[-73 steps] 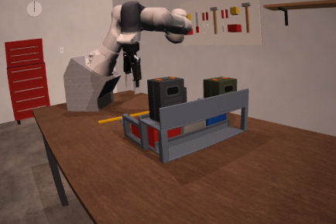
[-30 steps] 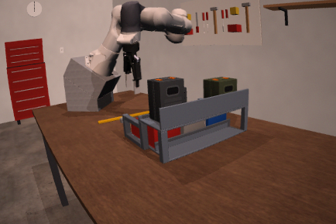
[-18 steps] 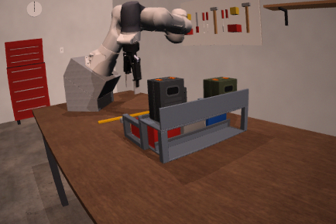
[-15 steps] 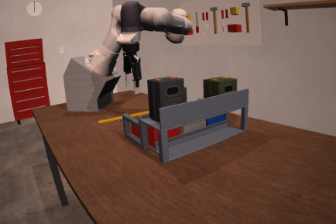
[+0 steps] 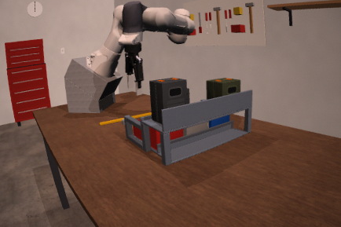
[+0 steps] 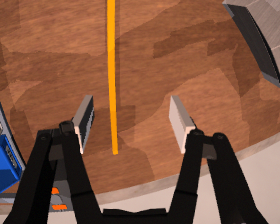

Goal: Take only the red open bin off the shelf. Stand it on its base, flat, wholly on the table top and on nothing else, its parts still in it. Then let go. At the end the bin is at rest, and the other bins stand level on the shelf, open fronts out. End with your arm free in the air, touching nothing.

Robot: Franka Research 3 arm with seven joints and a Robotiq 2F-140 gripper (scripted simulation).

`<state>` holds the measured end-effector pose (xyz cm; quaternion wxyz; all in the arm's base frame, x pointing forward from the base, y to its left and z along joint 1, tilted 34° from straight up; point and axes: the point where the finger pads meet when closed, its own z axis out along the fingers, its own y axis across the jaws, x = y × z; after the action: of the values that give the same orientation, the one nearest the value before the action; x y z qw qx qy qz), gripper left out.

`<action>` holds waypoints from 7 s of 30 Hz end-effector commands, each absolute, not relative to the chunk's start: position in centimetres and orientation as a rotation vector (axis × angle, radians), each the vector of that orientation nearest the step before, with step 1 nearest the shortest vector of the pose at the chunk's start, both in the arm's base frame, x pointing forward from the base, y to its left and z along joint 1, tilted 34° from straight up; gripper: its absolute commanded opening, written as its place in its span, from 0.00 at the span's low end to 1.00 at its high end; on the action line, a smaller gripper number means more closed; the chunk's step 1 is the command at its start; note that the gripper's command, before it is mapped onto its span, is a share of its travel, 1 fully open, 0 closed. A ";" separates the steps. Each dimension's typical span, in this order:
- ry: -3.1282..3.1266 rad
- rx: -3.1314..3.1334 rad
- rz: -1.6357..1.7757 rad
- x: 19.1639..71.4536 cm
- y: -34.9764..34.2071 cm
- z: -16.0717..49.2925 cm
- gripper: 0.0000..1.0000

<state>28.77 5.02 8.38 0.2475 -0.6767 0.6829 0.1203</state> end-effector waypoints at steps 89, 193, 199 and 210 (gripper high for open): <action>1.852 -1.745 0.031 39.8 0.0 11.2 0.57; 1.854 -1.741 0.029 49.8 -4.8 13.7 0.57; 1.854 -1.741 0.029 49.8 -4.8 13.7 0.57; 1.853 -1.735 0.029 50.0 -4.8 13.8 0.57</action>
<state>49.99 -4.78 13.77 0.2968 -0.6525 0.6971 0.0111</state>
